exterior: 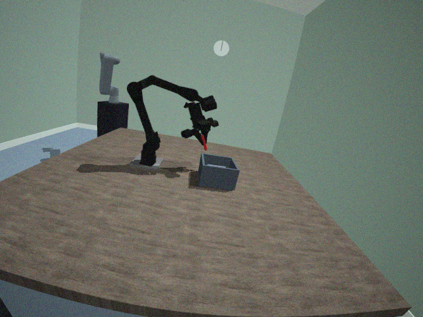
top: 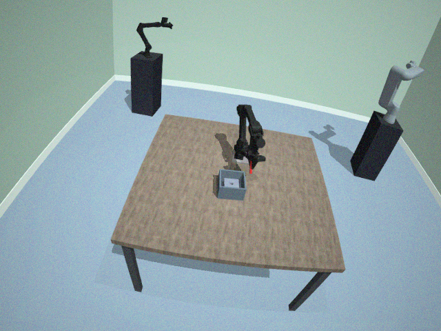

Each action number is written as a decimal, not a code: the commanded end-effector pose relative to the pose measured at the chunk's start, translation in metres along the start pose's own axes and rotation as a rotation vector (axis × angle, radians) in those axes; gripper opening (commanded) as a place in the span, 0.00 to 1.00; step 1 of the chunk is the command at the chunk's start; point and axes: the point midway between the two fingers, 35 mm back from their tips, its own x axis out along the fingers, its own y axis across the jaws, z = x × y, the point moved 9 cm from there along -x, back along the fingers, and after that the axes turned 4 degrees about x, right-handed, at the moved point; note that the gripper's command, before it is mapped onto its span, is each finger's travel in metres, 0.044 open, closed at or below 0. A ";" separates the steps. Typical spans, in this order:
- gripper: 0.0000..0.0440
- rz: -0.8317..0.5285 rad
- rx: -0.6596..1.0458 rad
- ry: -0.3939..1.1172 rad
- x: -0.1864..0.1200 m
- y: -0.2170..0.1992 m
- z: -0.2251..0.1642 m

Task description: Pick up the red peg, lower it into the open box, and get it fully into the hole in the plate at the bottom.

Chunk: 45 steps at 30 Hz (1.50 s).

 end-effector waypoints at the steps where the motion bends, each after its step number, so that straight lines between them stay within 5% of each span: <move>1: 0.00 -0.009 0.020 -0.039 -0.002 0.004 0.016; 45: 0.06 -0.145 0.169 -0.067 0.067 0.007 0.110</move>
